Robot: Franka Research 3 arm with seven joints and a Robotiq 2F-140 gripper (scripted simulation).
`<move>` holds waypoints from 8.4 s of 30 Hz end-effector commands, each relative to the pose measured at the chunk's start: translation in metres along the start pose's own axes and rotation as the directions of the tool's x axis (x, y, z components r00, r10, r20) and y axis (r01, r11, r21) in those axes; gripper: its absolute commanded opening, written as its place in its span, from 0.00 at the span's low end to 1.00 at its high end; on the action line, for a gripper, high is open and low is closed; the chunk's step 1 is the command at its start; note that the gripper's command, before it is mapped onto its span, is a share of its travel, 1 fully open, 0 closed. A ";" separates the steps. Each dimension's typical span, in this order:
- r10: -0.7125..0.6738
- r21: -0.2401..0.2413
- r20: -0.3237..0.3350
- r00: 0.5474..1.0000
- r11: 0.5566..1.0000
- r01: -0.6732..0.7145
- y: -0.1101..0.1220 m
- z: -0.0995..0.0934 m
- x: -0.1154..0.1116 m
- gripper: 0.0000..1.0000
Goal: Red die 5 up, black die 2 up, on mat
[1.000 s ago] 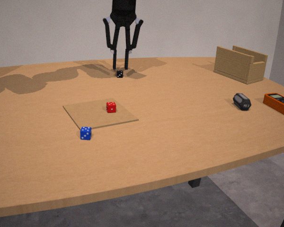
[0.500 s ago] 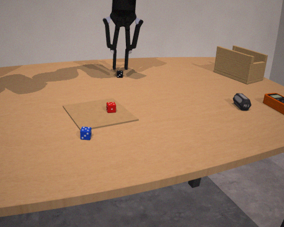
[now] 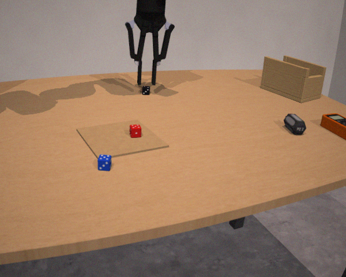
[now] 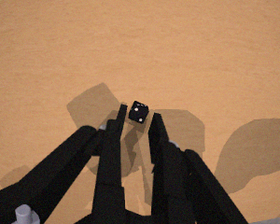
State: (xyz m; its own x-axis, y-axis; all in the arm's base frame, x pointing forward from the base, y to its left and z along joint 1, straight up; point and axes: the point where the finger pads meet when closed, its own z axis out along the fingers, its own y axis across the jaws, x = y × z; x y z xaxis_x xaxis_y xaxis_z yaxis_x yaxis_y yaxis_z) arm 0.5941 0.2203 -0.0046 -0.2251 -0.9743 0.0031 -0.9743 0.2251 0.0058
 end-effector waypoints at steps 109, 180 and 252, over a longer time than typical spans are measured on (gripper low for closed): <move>-0.003 0.000 0.001 1.000 1.000 0.003 0.001 0.026 0.000 0.29; -0.003 0.000 0.001 1.000 1.000 0.003 0.001 -0.044 0.000 0.18; -0.117 0.000 0.001 0.993 0.993 0.117 0.112 -0.055 0.298 0.18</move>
State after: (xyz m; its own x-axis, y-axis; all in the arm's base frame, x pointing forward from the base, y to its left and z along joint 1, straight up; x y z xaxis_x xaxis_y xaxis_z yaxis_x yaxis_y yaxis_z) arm 0.4156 -0.0460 0.0613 -0.1247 -0.9922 0.0063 -0.9921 0.1248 0.0142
